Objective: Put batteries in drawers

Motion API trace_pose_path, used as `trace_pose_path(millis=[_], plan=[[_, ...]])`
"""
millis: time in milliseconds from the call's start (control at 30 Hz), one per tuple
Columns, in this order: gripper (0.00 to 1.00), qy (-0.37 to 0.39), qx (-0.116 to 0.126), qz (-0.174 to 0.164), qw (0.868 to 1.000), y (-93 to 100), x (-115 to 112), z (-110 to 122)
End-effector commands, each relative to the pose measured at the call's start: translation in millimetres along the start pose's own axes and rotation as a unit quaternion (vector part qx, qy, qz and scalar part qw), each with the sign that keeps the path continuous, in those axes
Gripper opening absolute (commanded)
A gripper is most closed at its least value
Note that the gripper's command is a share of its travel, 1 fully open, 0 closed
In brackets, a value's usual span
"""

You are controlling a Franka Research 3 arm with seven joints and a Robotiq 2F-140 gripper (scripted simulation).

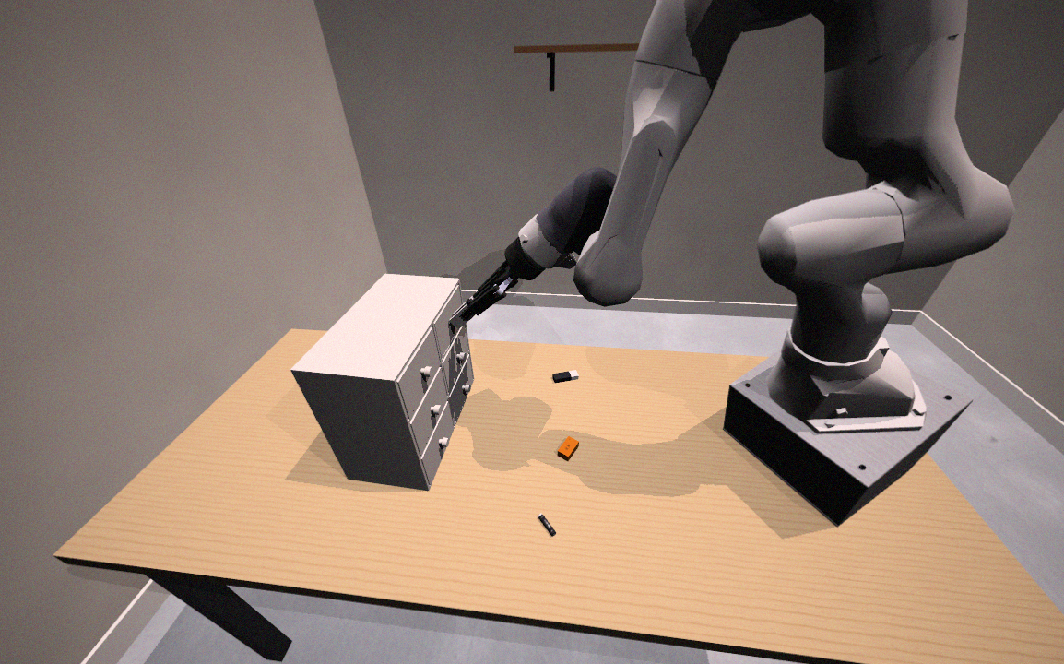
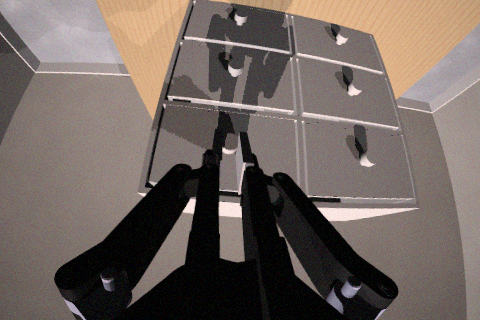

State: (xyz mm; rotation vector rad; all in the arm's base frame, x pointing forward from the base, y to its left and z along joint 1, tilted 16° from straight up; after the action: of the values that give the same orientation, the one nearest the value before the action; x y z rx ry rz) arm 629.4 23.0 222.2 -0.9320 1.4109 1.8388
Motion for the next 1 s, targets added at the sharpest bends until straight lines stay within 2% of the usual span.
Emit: trace_pose_path(millis=[0,967], plan=[[0.08,-0.001,0.0,0.001,1.0,-0.6,0.6,-0.7],[0.08,-0.001,0.0,0.001,1.0,2.7,3.9,-0.7]])
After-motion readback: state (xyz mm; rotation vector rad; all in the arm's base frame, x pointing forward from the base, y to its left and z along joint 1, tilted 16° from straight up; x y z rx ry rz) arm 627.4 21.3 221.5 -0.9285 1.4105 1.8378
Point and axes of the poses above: the point where the finger pads meet when closed, its own y axis back along the fingers, its own z axis across the jaws, x = y × z, the point moved 1 cm from there along y, back along the fingers, and after that the axes turned 1 degree about -y, right-handed, at the moved point
